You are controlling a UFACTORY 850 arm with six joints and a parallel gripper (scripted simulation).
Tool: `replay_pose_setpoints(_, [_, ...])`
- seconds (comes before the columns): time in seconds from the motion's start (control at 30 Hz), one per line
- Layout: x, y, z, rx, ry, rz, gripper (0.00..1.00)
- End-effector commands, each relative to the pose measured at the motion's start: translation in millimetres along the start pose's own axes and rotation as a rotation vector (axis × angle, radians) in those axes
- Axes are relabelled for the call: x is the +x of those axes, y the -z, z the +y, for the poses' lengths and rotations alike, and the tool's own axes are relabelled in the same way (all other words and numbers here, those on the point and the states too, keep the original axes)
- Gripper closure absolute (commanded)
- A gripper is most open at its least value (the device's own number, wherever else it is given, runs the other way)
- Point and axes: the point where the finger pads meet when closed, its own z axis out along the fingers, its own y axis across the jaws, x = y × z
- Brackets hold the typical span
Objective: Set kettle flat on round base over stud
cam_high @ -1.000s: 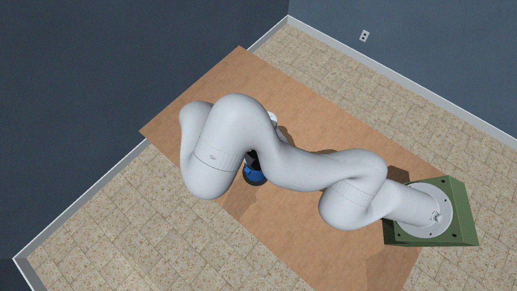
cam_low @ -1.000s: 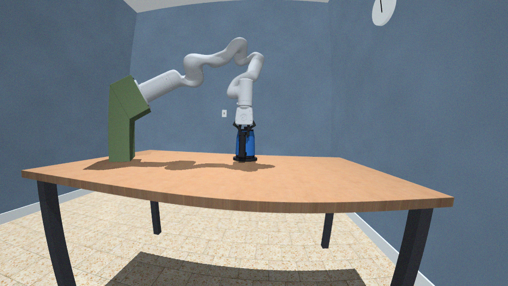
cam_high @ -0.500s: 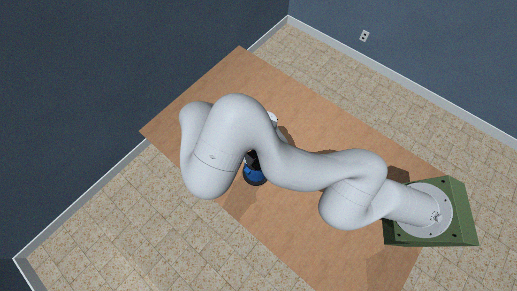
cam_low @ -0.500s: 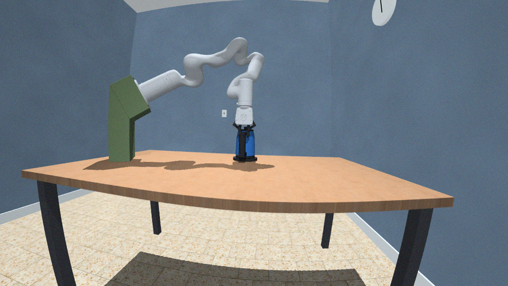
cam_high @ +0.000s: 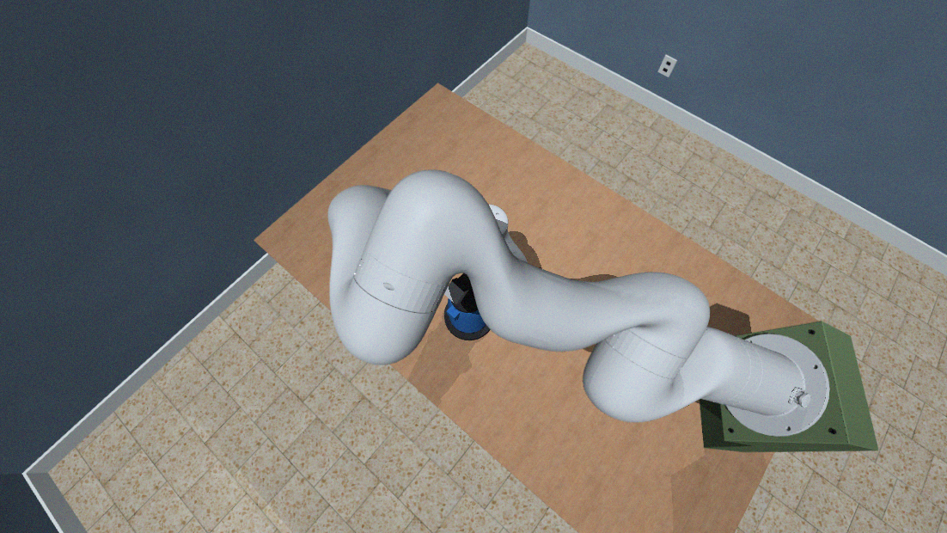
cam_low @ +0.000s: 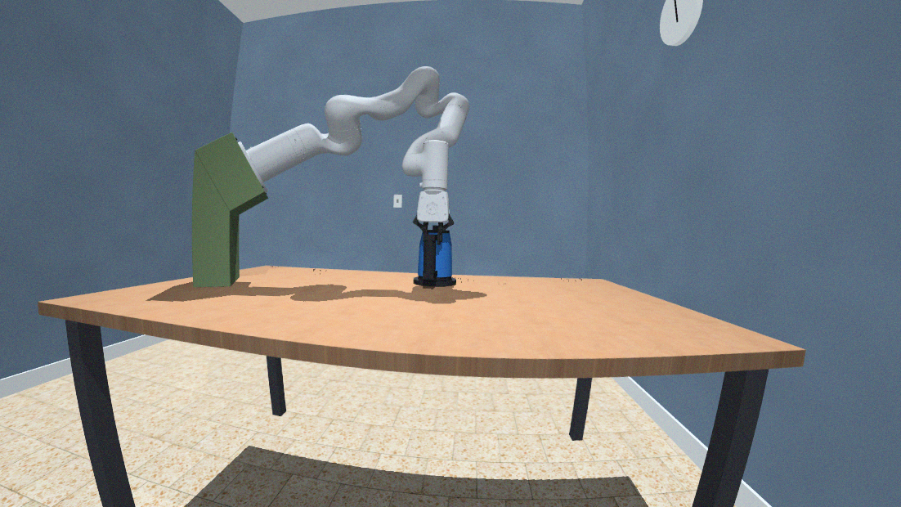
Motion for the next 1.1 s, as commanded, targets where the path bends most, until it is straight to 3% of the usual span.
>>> replay_pose_setpoints(0.0, [0.1, 0.2, 0.4, -0.001, 0.000, 0.000, 1.00])
replay_pose_setpoints(0.03, [0.1, 0.2, 0.4, -0.001, 0.000, 0.000, 0.19])
replay_pose_setpoints(1.07, [0.1, 0.2, 0.4, -0.001, 0.000, 0.000, 0.19])
